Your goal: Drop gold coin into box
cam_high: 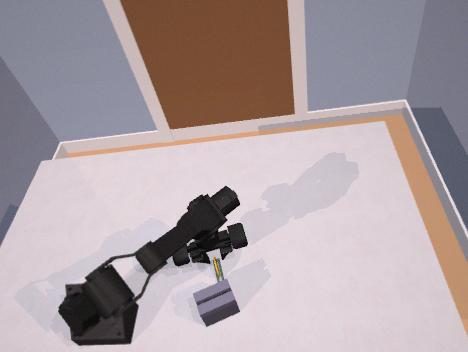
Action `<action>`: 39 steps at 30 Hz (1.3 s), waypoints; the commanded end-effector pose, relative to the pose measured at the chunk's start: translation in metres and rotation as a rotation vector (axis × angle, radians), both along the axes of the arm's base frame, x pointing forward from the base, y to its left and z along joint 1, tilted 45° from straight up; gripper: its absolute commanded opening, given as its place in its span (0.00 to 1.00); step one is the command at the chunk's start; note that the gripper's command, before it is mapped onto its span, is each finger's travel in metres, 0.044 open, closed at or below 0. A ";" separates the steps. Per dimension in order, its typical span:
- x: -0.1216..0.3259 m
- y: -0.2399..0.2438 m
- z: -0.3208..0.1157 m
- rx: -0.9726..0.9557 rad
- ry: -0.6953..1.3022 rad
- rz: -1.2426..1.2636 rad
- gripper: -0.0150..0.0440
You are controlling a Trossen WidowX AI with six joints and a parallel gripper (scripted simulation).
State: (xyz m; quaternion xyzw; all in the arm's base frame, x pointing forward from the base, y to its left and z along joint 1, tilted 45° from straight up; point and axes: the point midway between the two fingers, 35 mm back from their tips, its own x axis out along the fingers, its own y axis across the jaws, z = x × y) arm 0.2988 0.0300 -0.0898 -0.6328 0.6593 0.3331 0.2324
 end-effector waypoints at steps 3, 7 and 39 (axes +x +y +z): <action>-0.005 -0.009 -0.009 -0.009 0.017 0.003 0.53; -0.005 -0.014 -0.014 -0.010 0.017 0.003 0.53; -0.010 -0.036 -0.035 -0.013 0.017 0.002 0.25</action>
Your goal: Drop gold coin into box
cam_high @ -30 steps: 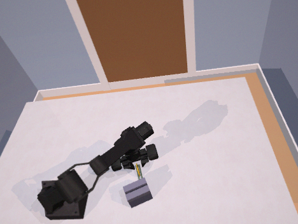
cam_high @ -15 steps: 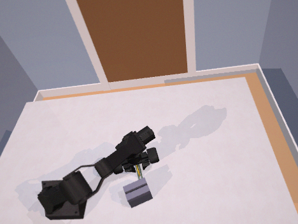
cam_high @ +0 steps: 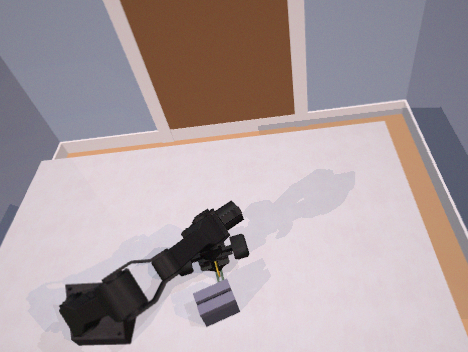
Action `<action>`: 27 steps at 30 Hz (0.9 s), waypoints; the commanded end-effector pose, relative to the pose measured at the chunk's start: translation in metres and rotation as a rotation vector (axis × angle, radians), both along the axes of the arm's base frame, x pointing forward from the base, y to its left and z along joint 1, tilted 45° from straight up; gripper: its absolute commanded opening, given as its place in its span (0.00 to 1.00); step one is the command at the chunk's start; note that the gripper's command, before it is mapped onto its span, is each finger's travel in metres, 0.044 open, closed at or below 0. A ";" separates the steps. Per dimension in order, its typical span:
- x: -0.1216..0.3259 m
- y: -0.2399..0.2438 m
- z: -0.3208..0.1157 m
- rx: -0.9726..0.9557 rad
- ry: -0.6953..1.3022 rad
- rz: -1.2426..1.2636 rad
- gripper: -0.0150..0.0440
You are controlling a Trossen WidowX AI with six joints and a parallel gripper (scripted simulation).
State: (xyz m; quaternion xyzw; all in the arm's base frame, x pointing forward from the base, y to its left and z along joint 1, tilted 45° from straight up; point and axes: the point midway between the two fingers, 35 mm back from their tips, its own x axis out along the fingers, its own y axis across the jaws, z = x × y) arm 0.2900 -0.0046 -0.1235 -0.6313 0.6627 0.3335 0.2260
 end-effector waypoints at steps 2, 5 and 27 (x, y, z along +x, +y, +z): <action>-0.001 -0.001 -0.001 -0.004 0.006 0.004 0.25; -0.001 -0.001 -0.001 -0.004 0.006 0.004 0.25; 0.009 0.035 0.033 0.002 -0.002 0.004 0.25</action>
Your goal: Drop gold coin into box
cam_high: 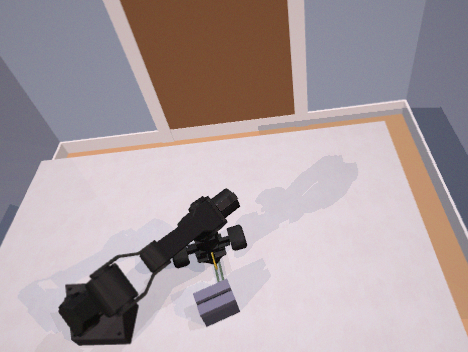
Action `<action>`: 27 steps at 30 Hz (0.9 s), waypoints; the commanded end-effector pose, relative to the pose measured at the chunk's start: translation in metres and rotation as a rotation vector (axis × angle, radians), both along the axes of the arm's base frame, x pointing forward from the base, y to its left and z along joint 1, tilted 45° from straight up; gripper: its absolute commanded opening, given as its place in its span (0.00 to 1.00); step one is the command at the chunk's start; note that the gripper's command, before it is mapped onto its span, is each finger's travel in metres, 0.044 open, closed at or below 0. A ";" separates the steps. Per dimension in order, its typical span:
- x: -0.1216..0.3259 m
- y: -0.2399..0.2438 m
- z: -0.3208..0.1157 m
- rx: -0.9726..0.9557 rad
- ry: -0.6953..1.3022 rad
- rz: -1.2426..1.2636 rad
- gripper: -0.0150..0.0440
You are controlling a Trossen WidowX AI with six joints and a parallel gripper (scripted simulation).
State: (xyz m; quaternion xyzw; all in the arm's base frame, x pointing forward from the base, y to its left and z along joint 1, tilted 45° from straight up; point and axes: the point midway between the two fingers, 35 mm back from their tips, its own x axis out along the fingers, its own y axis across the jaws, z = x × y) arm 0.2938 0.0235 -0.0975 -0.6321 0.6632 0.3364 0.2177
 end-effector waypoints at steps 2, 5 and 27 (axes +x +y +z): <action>0.005 0.010 0.011 0.009 -0.015 -0.003 0.25; 0.006 0.016 0.016 0.010 -0.014 -0.003 0.25; 0.006 0.037 0.041 -0.011 -0.138 -0.138 0.25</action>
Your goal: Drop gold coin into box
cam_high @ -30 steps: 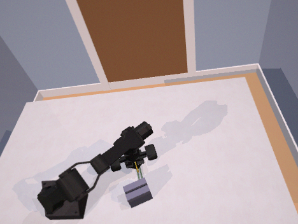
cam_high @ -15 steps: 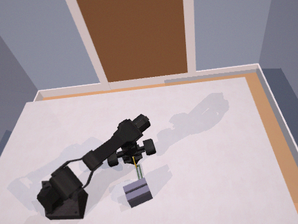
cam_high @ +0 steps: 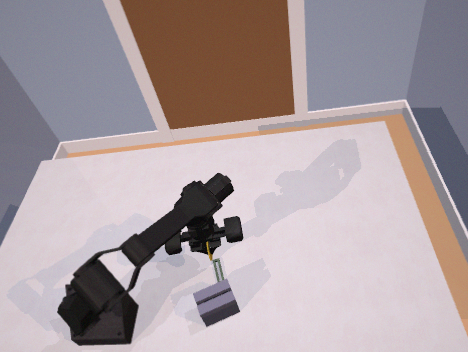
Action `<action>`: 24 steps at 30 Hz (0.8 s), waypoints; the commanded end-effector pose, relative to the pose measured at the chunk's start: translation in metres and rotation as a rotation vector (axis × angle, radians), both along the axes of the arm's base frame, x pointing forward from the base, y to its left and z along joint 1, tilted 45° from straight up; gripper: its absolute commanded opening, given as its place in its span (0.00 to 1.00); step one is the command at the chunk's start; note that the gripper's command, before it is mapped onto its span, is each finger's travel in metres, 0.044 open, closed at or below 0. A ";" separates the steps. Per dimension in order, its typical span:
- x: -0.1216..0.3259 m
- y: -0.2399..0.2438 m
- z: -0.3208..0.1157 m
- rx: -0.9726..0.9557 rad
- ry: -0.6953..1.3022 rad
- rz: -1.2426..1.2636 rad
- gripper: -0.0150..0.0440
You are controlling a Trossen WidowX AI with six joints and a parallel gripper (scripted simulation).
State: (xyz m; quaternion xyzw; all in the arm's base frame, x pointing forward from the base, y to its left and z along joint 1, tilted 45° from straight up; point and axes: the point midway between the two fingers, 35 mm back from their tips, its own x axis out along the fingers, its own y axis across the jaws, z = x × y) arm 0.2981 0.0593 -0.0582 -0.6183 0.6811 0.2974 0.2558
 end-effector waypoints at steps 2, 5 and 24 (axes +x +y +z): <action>0.002 0.001 0.002 -0.009 -0.103 -0.103 0.25; 0.003 0.001 0.003 -0.019 -0.173 -0.177 0.25; 0.005 0.000 0.005 -0.087 -0.622 -0.646 0.25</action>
